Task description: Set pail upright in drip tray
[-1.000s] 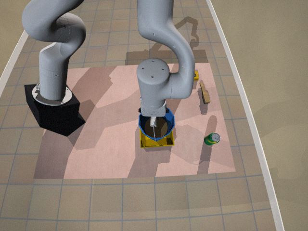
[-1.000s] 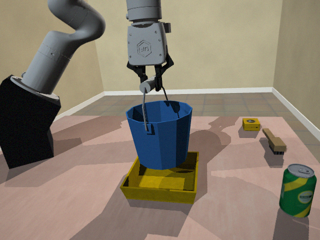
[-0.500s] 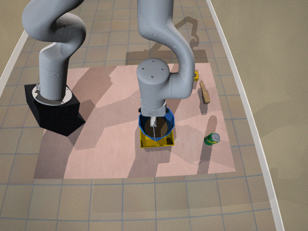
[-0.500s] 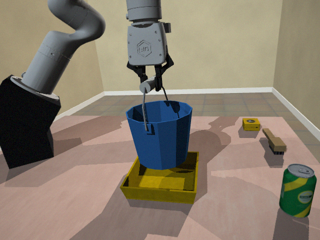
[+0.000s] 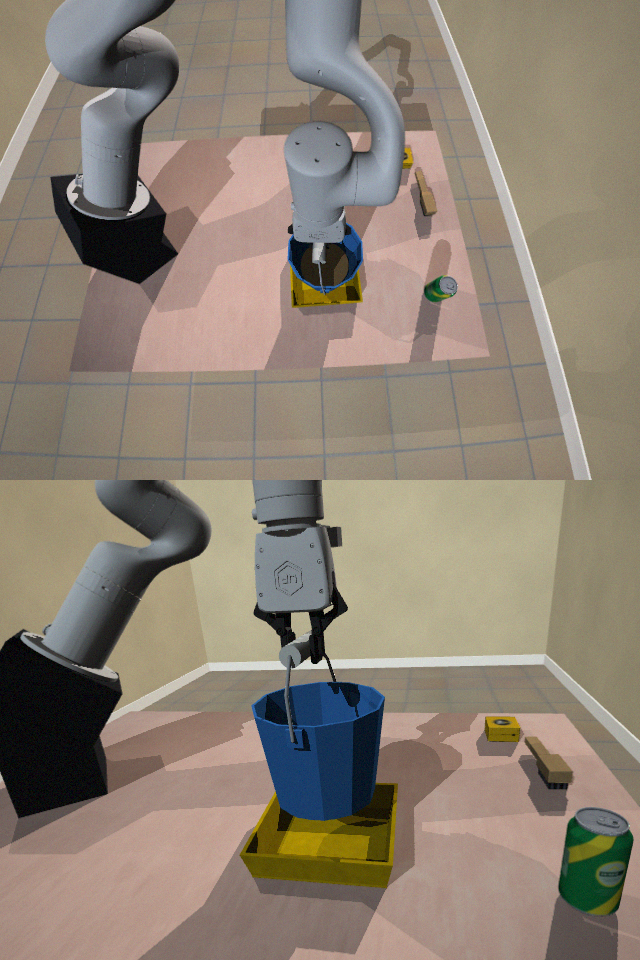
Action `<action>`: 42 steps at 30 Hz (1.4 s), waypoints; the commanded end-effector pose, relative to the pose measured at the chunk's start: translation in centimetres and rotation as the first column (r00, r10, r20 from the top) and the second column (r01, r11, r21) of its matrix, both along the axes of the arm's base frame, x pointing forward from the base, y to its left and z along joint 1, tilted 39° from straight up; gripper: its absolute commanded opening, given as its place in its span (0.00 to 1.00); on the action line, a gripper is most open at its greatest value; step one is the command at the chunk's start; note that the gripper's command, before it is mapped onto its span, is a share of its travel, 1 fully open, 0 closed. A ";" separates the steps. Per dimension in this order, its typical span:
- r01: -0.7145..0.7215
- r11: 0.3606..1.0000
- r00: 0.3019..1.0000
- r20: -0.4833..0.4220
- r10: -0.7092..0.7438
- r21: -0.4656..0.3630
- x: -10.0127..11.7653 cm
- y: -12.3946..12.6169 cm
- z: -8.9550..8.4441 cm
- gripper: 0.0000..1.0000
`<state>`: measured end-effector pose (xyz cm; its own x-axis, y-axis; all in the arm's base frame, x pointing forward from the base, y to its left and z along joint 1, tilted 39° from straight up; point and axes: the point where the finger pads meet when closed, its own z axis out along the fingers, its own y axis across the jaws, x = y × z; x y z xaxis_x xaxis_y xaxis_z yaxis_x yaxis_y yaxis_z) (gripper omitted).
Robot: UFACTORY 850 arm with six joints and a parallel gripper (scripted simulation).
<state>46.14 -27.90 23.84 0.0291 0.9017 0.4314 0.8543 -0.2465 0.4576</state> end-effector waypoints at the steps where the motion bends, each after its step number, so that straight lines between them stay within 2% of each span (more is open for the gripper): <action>1: 0.001 1.000 1.000 0.001 -0.001 -0.001 0.1 0.0 0.0 0.00; 27: 0.001 1.000 1.000 0.001 -0.001 -0.001 0.9 0.5 -1.3 0.00; 42: 0.001 1.000 1.000 0.001 -0.001 -0.001 1.9 1.1 -2.8 0.00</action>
